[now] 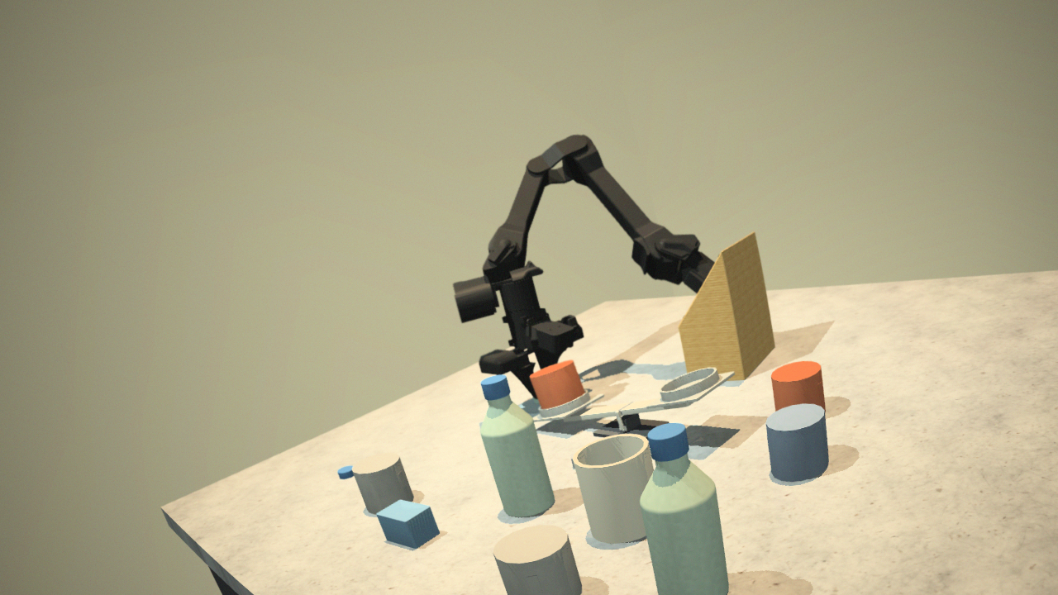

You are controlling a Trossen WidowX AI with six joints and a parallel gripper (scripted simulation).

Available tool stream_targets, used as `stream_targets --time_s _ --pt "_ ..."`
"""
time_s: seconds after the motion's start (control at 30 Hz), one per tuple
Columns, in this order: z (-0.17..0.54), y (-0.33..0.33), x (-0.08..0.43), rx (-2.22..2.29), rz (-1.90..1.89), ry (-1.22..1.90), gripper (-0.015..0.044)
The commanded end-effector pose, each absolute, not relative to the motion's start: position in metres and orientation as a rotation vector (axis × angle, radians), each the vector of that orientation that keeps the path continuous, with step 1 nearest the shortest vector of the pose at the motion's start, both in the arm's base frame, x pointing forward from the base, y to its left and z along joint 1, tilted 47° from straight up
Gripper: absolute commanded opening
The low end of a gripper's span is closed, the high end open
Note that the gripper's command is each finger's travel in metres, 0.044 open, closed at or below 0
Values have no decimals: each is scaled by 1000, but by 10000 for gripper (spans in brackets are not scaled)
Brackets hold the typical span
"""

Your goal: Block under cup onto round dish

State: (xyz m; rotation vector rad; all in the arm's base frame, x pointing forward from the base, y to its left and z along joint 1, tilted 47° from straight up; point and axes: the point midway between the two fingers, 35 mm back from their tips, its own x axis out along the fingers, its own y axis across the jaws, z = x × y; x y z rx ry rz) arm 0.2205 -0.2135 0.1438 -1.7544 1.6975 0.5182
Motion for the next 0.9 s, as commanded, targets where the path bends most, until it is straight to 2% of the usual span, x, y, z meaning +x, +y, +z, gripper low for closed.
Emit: stream_targets --time_s 0.0,0.03,0.6,0.73,0.87 --pt "138 -218 221 -1758 526 1693 0" --pt "138 -218 221 -1758 526 1693 0" --pt "148 -208 221 -1753 522 1696 440" --pt "178 -174 217 -1754 528 1691 440" --pt "179 -173 216 -1755 529 1691 440"
